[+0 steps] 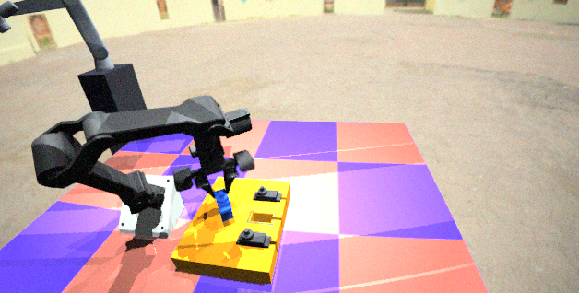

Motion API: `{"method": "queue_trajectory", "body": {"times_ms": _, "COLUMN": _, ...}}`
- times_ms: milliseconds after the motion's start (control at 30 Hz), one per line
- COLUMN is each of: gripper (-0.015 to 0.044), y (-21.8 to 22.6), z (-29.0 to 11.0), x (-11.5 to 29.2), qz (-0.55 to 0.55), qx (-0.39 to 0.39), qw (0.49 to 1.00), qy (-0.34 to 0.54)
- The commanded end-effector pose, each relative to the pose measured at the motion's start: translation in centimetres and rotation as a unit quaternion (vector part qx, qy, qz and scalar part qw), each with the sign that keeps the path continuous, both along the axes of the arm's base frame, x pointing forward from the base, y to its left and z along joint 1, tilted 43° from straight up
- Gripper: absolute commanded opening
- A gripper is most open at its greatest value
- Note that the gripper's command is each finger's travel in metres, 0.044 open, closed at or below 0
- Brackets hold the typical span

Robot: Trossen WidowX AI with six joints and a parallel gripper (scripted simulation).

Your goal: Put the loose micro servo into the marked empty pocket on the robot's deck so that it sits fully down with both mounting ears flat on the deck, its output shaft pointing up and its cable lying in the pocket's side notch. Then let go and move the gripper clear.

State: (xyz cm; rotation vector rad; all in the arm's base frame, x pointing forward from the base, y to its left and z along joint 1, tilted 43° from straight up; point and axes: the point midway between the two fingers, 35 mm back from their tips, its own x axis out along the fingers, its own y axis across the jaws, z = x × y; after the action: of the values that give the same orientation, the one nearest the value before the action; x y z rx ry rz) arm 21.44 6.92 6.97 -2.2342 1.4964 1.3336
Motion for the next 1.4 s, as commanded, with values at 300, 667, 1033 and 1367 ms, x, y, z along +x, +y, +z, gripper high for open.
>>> {"method": "queue_trajectory", "body": {"times_ms": 300, "gripper": 0.0, "y": 0.58, "z": -0.12, "x": 0.21, "qz": -0.107, "qx": 0.023, "qw": 0.989, "qy": -0.104}}
{"method": "queue_trajectory", "body": {"times_ms": 667, "gripper": 0.0, "y": 0.58, "z": -0.12, "x": 0.21, "qz": -0.243, "qx": 0.044, "qw": 0.942, "qy": -0.229}}
{"method": "queue_trajectory", "body": {"times_ms": 1033, "gripper": 0.0, "y": 0.58, "z": -0.12, "x": 0.21, "qz": -0.37, "qx": 0.064, "qw": 0.86, "qy": -0.345}}
{"method": "queue_trajectory", "body": {"times_ms": 1367, "gripper": 0.0, "y": 0.58, "z": -0.12, "x": 0.21, "qz": -0.474, "qx": 0.08, "qw": 0.759, "qy": -0.44}}
